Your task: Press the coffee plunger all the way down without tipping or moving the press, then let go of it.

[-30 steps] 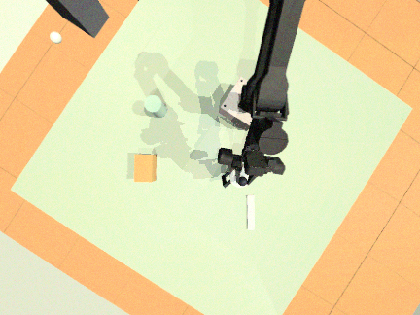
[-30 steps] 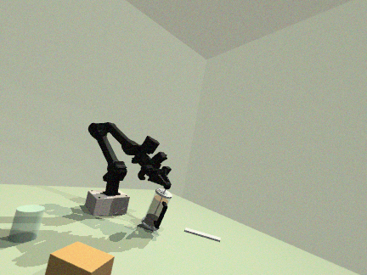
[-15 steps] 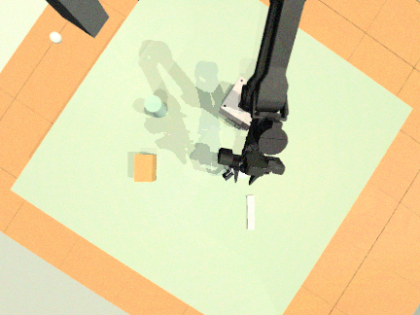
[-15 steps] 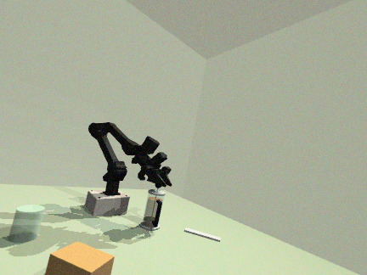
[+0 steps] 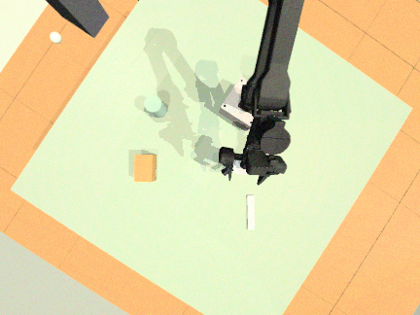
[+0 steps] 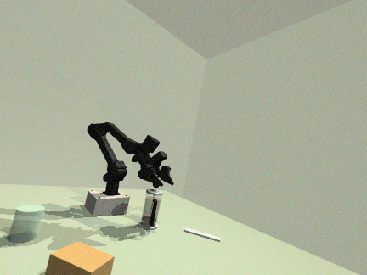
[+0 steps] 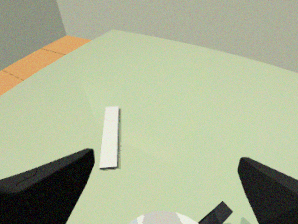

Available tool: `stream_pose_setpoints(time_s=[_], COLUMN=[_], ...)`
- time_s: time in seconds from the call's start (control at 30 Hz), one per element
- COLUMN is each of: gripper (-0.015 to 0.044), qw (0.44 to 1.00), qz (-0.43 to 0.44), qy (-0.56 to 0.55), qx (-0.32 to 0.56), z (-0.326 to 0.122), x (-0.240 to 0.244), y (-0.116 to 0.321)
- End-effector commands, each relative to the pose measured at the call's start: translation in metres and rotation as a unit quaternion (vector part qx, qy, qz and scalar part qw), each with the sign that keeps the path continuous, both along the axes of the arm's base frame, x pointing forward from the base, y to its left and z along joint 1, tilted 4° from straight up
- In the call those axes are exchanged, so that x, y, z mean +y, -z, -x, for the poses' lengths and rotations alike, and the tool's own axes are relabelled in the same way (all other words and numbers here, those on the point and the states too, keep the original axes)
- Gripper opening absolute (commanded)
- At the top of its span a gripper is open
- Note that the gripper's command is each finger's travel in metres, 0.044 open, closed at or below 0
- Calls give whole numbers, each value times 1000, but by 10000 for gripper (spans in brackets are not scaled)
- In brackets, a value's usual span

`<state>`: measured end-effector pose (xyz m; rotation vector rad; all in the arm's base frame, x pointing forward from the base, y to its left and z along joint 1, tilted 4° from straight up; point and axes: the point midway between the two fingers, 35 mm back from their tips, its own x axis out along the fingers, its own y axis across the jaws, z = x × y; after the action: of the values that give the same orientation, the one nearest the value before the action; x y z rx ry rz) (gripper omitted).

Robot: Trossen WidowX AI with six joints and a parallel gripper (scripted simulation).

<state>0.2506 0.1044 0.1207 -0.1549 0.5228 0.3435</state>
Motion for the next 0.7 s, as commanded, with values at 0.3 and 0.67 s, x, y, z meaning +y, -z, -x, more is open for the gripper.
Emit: stream_pose_setpoints(time_s=[0.3,0.67], gripper=[440,440], qw=[1000,1000], qz=[3,3], qy=[7,7], qx=[2,2], z=[46,46], x=[-15,-15], y=[-72,-71])
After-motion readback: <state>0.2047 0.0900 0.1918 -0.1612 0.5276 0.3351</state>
